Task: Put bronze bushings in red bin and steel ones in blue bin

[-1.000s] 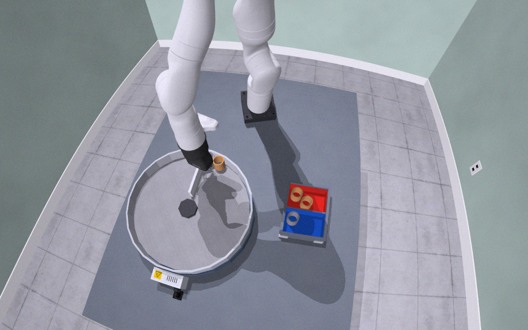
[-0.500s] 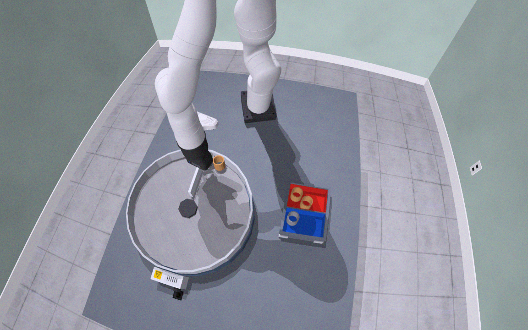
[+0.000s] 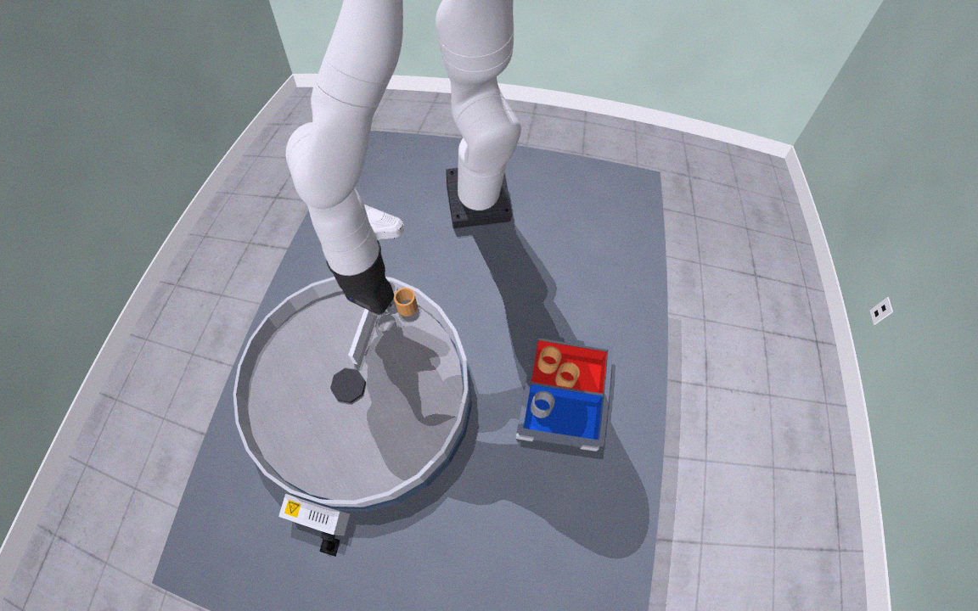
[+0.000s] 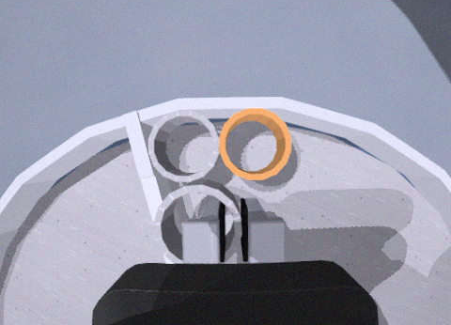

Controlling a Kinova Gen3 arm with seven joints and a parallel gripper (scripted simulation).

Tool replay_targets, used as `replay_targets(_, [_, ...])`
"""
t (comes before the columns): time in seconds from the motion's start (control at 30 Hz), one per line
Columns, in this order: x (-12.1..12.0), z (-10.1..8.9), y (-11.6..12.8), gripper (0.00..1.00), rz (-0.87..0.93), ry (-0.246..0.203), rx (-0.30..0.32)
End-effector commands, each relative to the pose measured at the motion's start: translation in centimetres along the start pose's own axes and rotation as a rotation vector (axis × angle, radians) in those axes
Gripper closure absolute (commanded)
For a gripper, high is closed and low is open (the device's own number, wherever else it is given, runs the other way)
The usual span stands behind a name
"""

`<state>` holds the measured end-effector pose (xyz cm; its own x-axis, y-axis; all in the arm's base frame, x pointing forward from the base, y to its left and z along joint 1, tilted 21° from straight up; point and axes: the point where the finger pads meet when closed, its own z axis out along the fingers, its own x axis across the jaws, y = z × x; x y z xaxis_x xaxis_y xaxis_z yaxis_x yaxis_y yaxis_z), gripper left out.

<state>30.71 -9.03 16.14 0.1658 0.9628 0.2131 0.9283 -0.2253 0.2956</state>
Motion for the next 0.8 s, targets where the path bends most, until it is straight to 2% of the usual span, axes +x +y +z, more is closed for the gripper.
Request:
replay_targets(0.0, [-0.04, -0.12, 0.05, 1.0, 0.0, -0.001, -0.002])
replay_targets(0.77, [-0.04, -0.73, 0.05, 1.0, 0.0, -0.002, -0.002])
